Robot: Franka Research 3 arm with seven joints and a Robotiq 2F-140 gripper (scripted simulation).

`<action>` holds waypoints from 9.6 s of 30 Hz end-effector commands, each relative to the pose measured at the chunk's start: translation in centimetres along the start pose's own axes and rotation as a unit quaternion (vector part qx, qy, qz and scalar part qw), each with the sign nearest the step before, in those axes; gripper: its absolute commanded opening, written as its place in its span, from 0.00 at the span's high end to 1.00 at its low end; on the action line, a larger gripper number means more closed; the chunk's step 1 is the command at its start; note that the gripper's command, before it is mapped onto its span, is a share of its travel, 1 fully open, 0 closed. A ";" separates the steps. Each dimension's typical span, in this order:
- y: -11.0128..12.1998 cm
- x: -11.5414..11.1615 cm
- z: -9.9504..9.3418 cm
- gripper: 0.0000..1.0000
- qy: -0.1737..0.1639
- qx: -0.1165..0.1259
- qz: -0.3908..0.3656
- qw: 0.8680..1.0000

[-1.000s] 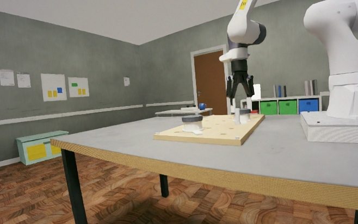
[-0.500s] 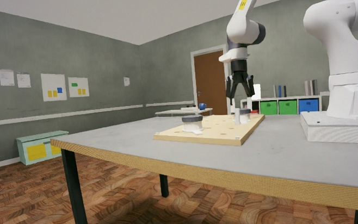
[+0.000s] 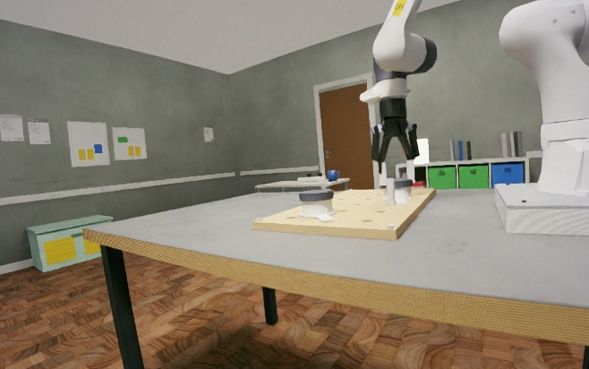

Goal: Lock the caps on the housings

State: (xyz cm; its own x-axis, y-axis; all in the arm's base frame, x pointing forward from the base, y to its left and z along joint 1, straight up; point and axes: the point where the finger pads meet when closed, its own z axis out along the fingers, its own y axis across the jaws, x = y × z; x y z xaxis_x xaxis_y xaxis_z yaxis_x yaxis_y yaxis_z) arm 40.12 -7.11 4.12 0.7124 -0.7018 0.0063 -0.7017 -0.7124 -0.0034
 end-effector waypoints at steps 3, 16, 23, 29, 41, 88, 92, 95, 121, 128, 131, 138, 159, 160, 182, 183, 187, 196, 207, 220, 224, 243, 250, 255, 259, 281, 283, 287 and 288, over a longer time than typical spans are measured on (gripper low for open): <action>0.1 -0.2 0.1 0.90 -0.003 -0.002 0.005 1.000; 0.1 -0.2 0.1 0.22 -0.003 -0.002 0.005 1.000; 0.1 -0.2 0.1 0.22 -0.003 -0.002 0.005 1.000; 0.1 -0.2 0.1 0.22 -0.003 -0.002 0.005 1.000; 0.1 -0.2 0.1 0.22 -0.003 -0.002 0.005 1.000; 0.1 -0.2 -6.1 0.22 -0.003 -0.002 0.005 1.000; 0.1 -0.2 -6.5 0.22 -0.003 -0.002 0.005 1.000; 0.1 -0.2 -6.7 0.22 -0.003 -0.002 0.005 1.000; -0.1 0.0 -6.8 0.22 -0.005 -0.008 -0.314 0.949; -0.1 0.0 -6.8 0.22 -0.003 0.000 -0.400 0.917; -0.1 0.0 -6.8 0.22 -0.003 0.000 -0.400 0.917; -0.1 0.0 -6.8 0.22 -0.003 0.000 -0.400 0.917; -0.1 0.0 -6.8 0.22 -0.003 0.000 -0.400 0.917; -0.1 0.0 -6.8 0.22 -0.003 0.000 -0.400 0.916; -0.1 0.0 -5.5 0.22 -0.003 0.000 -0.407 0.914; -0.1 0.0 -5.5 0.22 -0.003 0.000 -0.407 0.914; -0.1 0.0 -5.2 0.22 -0.003 0.000 -0.407 0.914; -0.1 0.0 -4.0 0.22 -0.003 0.000 -0.407 0.914; -0.1 0.0 -2.7 0.22 -0.003 0.000 -0.407 0.914; 0.0 0.0 -1.3 0.22 -0.003 0.000 -0.407 0.914; 0.0 0.0 -0.9 0.22 -0.003 0.000 -0.407 0.914; 0.0 0.0 0.0 0.22 -0.003 0.000 -0.407 0.914; 0.0 0.0 0.1 0.22 -0.003 0.000 -0.407 0.914; 0.0 0.0 0.1 0.22 -0.003 0.000 -0.407 0.914; 0.0 0.0 0.1 0.22 -0.003 0.000 -0.407 0.914; 0.0 0.0 0.1 0.22 -0.003 0.000 -0.407 0.914; 0.0 0.0 0.1 0.22 -0.003 0.000 -0.407 0.914; 0.0 0.0 0.1 0.22 -0.003 0.000 -0.407 0.914; 0.0 0.0 0.1 0.22 -0.003 0.000 -0.407 0.914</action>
State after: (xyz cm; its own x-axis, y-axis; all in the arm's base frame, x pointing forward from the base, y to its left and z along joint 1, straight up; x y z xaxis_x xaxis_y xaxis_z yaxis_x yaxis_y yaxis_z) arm 40.17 -7.13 4.12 0.9980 0.0637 0.0006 0.0637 -0.9980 0.0002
